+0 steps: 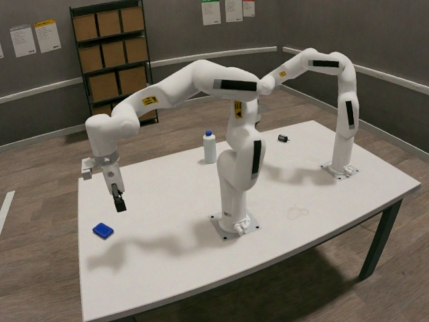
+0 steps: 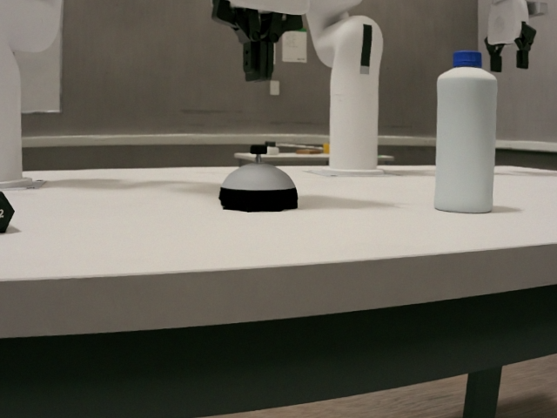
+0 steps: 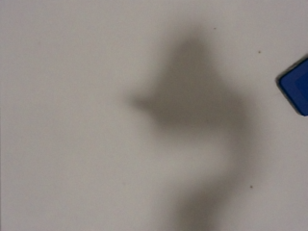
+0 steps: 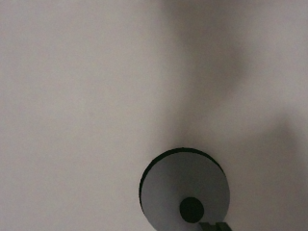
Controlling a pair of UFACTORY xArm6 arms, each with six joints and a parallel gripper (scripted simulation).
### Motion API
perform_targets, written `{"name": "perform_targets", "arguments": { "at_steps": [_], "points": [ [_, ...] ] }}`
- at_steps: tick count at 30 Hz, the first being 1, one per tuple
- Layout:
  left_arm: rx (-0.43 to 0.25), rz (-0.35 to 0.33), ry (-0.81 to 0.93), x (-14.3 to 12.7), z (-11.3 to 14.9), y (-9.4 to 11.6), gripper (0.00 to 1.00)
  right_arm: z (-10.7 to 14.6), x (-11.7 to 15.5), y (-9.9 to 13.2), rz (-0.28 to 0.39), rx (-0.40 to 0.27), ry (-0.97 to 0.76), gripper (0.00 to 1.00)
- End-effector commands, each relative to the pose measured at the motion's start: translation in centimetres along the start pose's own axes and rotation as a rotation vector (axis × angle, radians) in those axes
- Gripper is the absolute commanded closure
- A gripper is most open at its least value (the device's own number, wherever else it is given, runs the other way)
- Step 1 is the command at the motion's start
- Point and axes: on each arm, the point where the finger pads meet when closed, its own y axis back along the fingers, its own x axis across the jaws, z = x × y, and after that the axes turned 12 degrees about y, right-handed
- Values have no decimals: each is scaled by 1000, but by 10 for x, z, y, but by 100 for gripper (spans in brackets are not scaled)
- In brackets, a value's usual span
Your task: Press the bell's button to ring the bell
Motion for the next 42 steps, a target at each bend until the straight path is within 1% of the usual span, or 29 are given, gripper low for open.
{"name": "perform_targets", "arguments": {
  "at_steps": [1,15,30,32,42],
  "points": [
    [5,1,0,0,-1,2,0,1,0,1,1,-4,0,100],
    [5,1,0,0,-1,2,0,2,0,-12,1,-4,0,100],
    [5,1,0,0,-1,2,0,2,0,-39,1,-4,0,100],
    [5,1,0,0,-1,2,0,2,0,-39,1,-4,0,100],
    [5,1,0,0,-1,2,0,3,0,-54,1,-4,0,100]
  ]
}}
